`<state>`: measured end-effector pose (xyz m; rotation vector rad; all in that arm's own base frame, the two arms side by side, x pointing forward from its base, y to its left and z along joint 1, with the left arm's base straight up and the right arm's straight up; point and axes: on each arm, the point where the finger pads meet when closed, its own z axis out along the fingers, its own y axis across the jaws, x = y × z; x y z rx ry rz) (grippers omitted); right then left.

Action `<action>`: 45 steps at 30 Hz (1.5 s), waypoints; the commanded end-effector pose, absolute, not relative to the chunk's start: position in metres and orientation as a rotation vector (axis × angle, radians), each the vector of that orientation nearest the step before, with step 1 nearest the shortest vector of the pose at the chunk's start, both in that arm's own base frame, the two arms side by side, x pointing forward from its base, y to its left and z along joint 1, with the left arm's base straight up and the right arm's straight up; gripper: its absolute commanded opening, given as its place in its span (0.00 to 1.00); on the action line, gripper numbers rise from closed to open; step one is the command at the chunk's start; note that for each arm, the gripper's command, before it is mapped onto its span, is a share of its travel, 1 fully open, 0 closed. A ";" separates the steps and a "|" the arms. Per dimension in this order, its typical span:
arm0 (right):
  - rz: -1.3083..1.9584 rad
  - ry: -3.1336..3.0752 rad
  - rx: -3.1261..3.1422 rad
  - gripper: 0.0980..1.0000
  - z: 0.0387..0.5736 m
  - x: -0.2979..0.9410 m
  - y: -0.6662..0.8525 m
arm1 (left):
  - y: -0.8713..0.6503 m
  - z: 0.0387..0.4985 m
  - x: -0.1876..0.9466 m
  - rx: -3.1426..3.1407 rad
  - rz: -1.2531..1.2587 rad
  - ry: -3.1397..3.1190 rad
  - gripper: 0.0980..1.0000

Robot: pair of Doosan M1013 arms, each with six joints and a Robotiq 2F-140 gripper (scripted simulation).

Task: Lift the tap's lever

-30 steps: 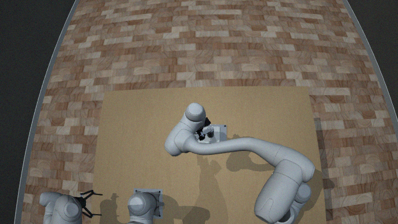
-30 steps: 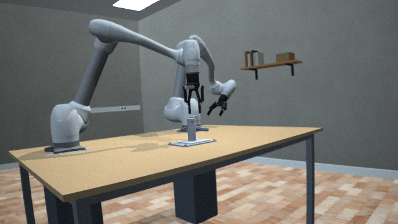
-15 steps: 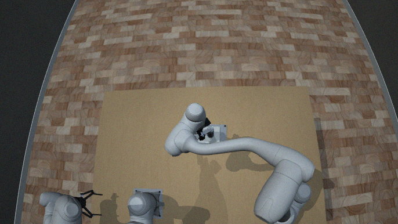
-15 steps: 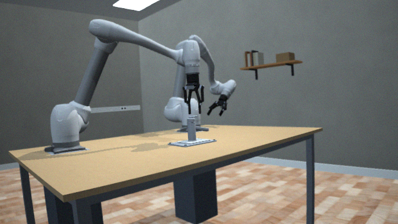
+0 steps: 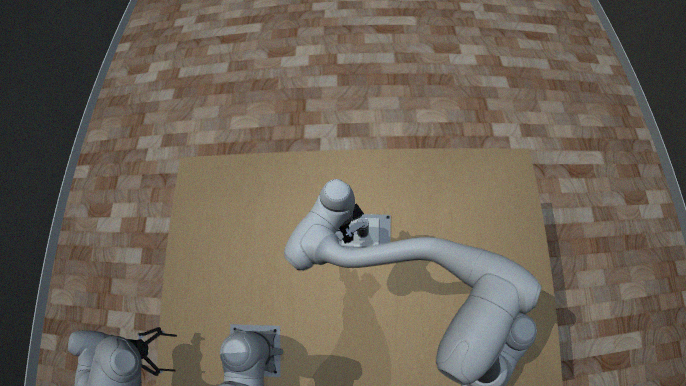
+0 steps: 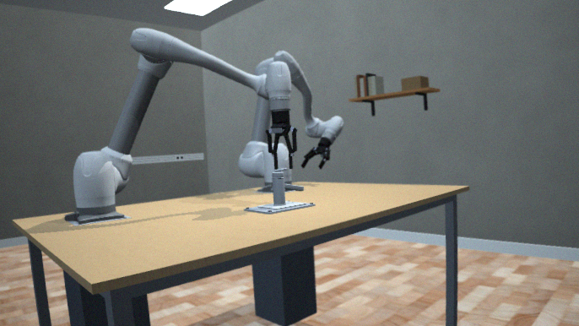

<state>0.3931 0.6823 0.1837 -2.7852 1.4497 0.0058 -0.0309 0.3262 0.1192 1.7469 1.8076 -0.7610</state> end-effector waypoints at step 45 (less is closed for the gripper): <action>-0.006 1.450 -2.787 0.38 0.150 0.393 0.682 | 0.321 0.121 -0.029 1.735 -0.757 1.801 1.00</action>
